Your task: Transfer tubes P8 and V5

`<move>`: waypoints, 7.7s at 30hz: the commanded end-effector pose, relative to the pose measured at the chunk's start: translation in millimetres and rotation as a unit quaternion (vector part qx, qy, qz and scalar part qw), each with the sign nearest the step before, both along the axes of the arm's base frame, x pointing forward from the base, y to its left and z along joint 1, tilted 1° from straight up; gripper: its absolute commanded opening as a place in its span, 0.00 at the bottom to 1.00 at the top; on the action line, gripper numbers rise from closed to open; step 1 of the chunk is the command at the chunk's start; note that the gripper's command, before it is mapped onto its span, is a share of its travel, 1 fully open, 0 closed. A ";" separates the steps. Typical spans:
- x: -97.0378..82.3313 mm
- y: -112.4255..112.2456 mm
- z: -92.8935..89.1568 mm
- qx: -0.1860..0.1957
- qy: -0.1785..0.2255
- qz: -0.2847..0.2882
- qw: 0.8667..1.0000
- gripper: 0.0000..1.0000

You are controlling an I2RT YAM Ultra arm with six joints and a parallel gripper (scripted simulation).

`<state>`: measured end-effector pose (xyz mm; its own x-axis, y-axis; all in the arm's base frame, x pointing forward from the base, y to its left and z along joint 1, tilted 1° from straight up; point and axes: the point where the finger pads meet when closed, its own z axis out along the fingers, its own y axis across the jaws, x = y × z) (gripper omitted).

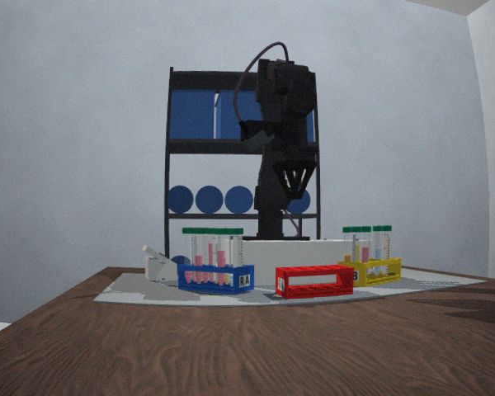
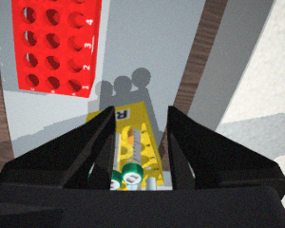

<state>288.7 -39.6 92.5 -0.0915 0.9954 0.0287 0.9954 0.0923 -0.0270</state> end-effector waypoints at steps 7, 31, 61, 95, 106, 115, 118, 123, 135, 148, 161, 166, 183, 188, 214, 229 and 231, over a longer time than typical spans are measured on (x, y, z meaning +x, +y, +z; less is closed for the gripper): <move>-24.5 -39.6 9.9 -0.005 -0.004 -0.008 1.000 0.30; -59.3 -145.2 9.5 -0.008 -0.011 -0.008 1.000 0.30; -57.3 -125.6 -25.7 0.003 -0.002 -0.007 1.000 0.30; -50.2 -127.8 -46.7 -0.013 -0.023 -0.005 1.000 0.30; -56.3 -125.3 -52.3 -0.009 -0.017 -0.008 1.000 0.30; -58.0 -125.3 -55.7 -0.008 -0.016 -0.008 1.000 0.30; -55.2 -127.9 -54.2 -0.012 -0.021 -0.008 1.000 0.30; -58.6 -125.7 -58.1 -0.008 -0.016 -0.008 1.000 0.30; -60.4 -125.8 -71.8 0.000 -0.004 -0.009 1.000 0.30; -56.8 -127.1 -65.1 -0.006 -0.012 -0.007 1.000 0.00; -56.8 -127.1 -65.1 -0.006 -0.012 -0.007 1.000 0.00; -56.8 -127.1 -65.1 -0.006 -0.012 -0.007 1.000 0.00; -53.7 -132.9 -48.3 -0.014 -0.022 -0.009 1.000 0.00; -53.2 -132.6 -44.3 -0.014 -0.022 -0.008 1.000 0.00; -52.7 -129.5 -21.1 -0.014 -0.022 -0.006 1.000 0.00; -53.0 -129.8 -8.0 -0.014 -0.022 -0.006 1.000 0.00; -53.0 -130.1 -6.0 -0.014 -0.022 -0.007 1.000 0.00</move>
<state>230.4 -165.2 65.7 -0.0779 0.9965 0.0305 0.9967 0.0785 -0.0214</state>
